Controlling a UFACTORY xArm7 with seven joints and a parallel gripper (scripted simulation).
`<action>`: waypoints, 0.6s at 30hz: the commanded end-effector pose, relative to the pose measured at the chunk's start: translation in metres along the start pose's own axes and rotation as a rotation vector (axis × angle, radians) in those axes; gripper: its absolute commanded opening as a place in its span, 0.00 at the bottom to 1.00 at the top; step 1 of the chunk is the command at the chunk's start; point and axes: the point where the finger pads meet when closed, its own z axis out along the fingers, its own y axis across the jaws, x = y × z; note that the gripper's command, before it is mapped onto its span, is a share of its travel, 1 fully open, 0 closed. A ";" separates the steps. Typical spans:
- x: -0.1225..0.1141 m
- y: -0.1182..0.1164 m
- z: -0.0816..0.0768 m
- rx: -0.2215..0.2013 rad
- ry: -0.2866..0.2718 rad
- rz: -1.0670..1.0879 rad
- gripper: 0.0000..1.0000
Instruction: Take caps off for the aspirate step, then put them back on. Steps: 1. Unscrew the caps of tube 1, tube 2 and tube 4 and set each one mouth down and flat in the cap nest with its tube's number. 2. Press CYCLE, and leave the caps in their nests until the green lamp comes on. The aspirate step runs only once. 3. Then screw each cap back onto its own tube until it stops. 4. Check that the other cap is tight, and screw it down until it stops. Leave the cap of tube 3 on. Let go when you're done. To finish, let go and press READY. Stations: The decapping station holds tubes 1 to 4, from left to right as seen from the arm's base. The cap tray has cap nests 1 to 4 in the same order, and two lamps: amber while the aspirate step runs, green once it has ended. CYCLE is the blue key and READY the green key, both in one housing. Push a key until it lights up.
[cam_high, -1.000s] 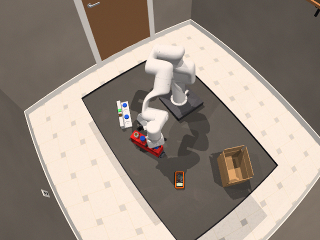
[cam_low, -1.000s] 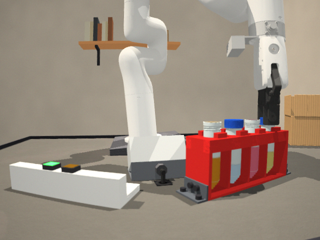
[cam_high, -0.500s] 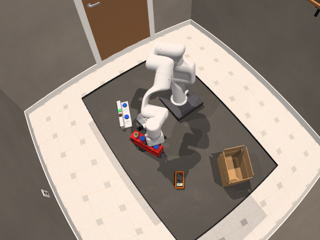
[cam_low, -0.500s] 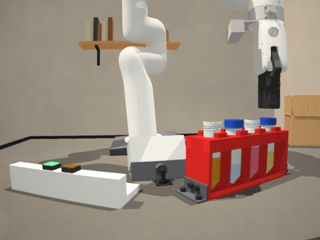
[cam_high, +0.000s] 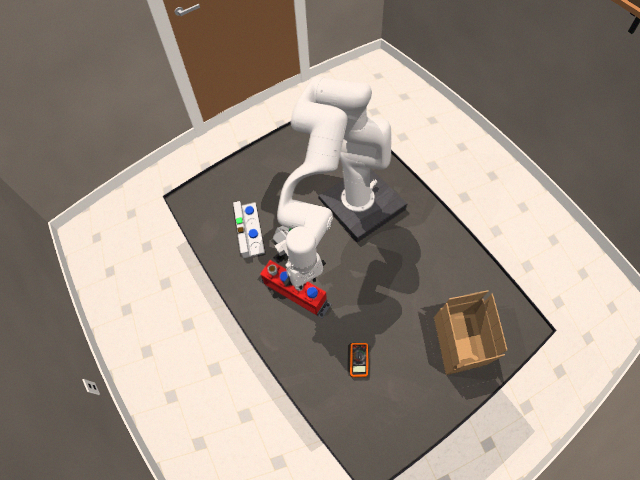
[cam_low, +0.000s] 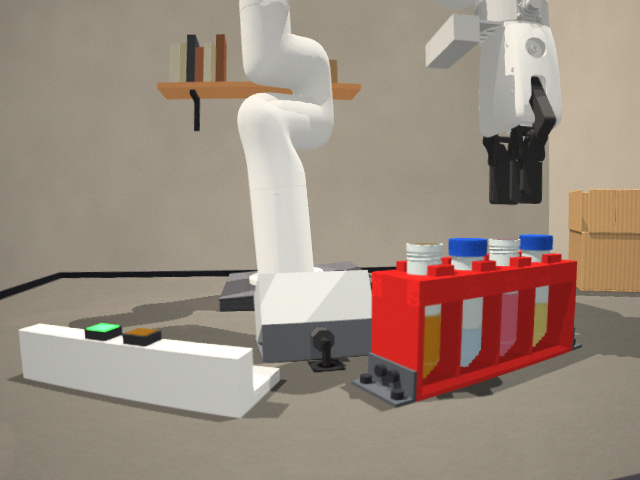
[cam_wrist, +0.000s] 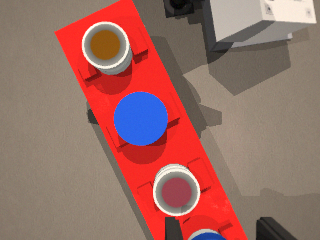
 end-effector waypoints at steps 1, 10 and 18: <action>0.021 -0.005 -0.002 -0.003 -0.025 -0.238 0.46; 0.059 -0.010 -0.001 0.002 -0.024 -0.618 0.46; 0.087 -0.014 -0.001 0.006 -0.024 -0.896 0.46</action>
